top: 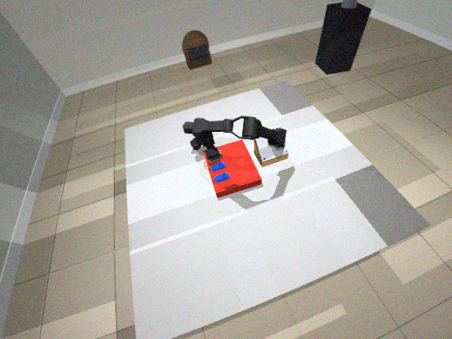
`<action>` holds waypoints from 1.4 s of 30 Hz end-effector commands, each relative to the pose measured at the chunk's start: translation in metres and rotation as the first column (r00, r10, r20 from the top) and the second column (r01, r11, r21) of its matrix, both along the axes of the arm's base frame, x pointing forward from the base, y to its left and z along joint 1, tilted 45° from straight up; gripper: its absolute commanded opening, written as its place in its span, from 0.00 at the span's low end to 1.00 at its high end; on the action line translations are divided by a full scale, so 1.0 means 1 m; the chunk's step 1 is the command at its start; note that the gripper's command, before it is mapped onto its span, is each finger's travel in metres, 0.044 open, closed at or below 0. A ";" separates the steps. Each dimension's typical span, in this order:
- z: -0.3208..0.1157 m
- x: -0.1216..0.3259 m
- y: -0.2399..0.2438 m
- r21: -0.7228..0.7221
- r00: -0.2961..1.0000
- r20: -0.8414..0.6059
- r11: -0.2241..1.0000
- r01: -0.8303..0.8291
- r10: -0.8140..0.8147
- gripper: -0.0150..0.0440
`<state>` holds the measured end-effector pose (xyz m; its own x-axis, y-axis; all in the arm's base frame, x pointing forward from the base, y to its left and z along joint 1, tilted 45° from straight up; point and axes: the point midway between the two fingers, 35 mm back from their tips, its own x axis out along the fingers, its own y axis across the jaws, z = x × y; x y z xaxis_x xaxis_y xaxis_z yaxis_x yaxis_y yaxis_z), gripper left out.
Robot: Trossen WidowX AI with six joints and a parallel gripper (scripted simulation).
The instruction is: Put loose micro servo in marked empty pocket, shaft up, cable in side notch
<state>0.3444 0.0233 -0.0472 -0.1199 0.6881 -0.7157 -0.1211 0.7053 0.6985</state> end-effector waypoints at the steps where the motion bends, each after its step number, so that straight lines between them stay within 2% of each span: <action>1: -0.003 -0.001 0.003 0.001 1.000 -0.002 1.000 -0.001 0.001 0.25; 29: -0.019 -0.004 0.019 0.002 1.000 -0.002 1.000 -0.001 0.001 0.25; 36: -0.018 -0.003 0.018 0.002 1.000 -0.002 1.000 -0.001 0.001 0.57; 42: 0.006 -0.001 -0.004 0.000 1.000 -0.002 1.000 -0.001 0.001 0.57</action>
